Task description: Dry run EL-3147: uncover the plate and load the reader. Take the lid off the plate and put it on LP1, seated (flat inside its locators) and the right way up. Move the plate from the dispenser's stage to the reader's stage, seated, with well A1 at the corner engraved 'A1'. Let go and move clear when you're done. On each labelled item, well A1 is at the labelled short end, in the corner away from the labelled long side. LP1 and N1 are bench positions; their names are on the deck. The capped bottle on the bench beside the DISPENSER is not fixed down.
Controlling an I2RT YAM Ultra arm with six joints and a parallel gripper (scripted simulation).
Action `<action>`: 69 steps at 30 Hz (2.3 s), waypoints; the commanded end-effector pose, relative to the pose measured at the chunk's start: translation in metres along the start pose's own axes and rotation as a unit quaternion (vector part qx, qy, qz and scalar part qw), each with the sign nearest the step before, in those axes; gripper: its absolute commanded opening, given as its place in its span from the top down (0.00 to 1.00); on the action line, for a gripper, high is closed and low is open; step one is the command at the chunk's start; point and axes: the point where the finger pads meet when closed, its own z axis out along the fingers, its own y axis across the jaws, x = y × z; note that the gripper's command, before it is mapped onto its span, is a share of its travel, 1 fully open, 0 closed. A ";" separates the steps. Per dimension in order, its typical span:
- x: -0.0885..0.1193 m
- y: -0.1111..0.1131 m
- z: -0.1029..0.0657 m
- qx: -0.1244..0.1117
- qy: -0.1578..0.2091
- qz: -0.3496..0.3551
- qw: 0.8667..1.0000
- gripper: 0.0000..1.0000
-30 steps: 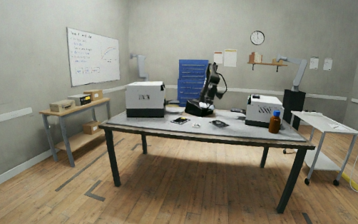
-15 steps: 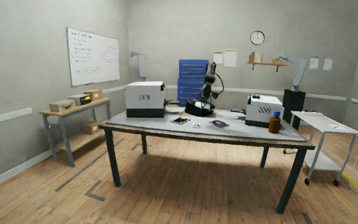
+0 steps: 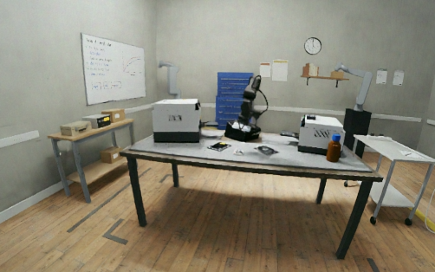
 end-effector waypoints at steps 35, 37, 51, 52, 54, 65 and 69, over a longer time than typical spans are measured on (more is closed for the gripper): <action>0.084 0.022 0.007 -0.023 -0.024 0.122 0.992 0.14; 0.088 0.020 0.006 -0.019 -0.024 0.127 0.991 0.14; 0.121 0.036 0.014 -0.034 -0.036 0.185 0.981 0.14; 0.121 0.036 0.014 -0.034 -0.036 0.185 0.981 0.14; 0.124 0.036 0.009 -0.025 -0.034 0.194 0.980 0.14; 0.150 0.048 0.013 -0.029 -0.043 0.240 0.969 0.14; 0.156 0.053 0.013 -0.029 -0.044 0.238 0.970 0.14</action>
